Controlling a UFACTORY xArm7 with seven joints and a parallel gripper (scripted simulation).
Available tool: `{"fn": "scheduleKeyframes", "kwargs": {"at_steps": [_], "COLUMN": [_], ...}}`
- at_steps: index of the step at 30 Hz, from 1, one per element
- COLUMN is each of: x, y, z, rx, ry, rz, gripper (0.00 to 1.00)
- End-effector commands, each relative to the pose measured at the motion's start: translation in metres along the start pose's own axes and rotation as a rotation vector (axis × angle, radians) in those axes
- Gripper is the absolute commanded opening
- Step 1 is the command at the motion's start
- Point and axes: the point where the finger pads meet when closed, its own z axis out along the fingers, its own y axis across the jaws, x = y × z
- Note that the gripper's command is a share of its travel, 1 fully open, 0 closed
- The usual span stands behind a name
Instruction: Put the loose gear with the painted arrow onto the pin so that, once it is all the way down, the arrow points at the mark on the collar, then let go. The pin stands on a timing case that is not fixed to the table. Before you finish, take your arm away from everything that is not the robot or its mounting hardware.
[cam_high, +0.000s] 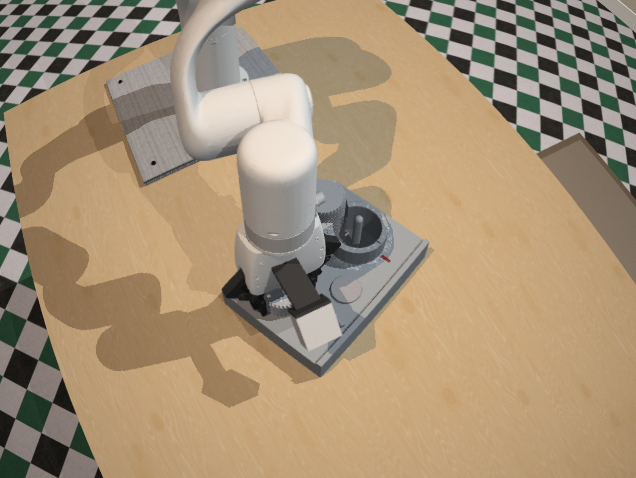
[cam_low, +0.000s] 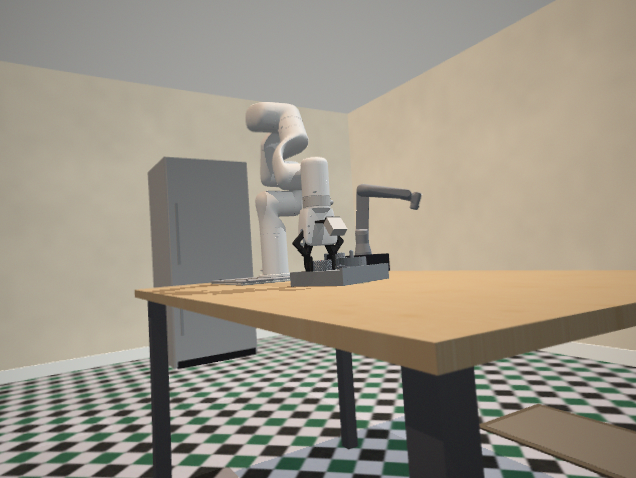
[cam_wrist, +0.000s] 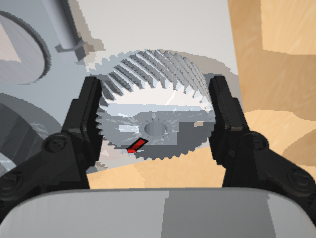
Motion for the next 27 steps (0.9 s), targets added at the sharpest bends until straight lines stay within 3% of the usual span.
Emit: {"fn": "scheduleKeyframes", "kwargs": {"at_steps": [1,18,27], "x": [0.001,0.001,0.001], "y": [0.000,0.000,0.000], "z": [-0.001,-0.006,-0.019], "rx": [0.000,0.000,0.000], "ry": [0.003,0.003,0.003], "rz": [-0.001,-0.001,-0.001], "gripper": [0.00,0.00,0.00]}}
